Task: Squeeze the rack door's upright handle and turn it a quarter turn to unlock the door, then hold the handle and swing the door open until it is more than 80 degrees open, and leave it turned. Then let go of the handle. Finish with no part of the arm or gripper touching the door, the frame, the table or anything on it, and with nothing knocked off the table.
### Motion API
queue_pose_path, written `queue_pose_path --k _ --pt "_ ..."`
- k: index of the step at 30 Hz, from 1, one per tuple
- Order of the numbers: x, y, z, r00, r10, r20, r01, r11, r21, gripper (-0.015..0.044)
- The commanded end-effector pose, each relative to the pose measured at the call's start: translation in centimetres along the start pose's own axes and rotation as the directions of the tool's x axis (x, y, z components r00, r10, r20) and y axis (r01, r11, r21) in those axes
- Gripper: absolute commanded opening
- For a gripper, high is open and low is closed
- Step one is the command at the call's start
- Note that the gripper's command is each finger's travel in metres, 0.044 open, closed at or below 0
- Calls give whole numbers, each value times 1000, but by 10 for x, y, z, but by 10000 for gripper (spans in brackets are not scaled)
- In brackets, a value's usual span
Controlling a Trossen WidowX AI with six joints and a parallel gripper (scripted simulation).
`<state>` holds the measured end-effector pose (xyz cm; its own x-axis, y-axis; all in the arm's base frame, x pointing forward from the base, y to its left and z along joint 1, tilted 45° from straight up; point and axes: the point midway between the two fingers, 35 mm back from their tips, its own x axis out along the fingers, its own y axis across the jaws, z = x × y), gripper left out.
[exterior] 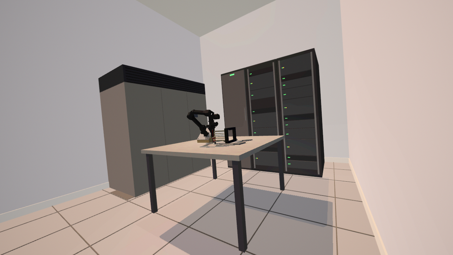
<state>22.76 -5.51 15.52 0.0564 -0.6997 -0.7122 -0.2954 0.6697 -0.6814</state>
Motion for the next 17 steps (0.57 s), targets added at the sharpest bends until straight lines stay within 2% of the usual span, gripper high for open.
queue_pose_path --k 1,17 --pt "-8 0 1 1000 6 12 -6 1000 0 283" --pt "-34 1 1 999 9 42 -8 1000 -24 283"
